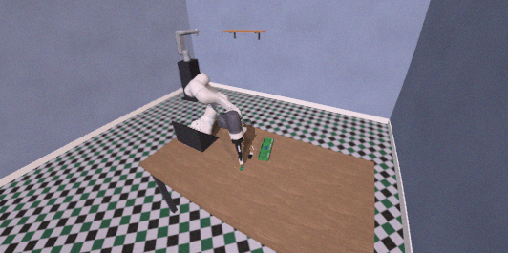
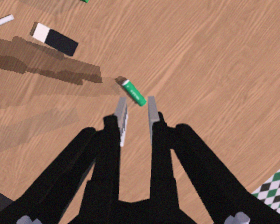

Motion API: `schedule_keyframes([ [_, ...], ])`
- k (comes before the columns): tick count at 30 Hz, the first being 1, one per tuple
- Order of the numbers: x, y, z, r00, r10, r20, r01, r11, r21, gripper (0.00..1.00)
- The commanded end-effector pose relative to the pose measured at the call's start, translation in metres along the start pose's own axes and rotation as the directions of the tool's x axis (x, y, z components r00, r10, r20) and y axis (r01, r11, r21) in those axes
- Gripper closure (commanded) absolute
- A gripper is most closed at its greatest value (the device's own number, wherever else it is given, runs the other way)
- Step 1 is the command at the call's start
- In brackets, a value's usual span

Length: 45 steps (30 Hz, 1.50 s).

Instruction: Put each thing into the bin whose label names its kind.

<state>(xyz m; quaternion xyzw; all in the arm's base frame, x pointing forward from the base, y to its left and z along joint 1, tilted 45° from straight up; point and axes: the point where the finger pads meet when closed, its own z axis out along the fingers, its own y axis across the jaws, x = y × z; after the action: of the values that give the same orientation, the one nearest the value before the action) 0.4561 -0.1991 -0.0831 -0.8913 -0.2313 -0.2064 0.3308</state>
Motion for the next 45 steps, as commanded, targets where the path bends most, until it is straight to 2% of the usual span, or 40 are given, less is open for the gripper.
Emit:
schedule_keyframes([
  [1,-0.0019,-0.0020,0.0000,0.988,-0.155,0.010,0.155,0.988,0.015,0.83],
  [13,-0.0008,-0.0036,0.0000,0.935,-0.353,0.018,0.353,0.935,0.032,0.83],
  [15,-0.0008,-0.0036,0.0000,0.935,-0.353,0.018,0.353,0.935,0.032,0.83],
  [30,-0.0010,-0.0039,0.0000,0.804,-0.594,0.025,0.591,0.804,0.067,0.83],
  [45,-0.0005,-0.0033,0.0000,0.802,-0.597,0.025,0.595,0.801,0.068,0.83],
])
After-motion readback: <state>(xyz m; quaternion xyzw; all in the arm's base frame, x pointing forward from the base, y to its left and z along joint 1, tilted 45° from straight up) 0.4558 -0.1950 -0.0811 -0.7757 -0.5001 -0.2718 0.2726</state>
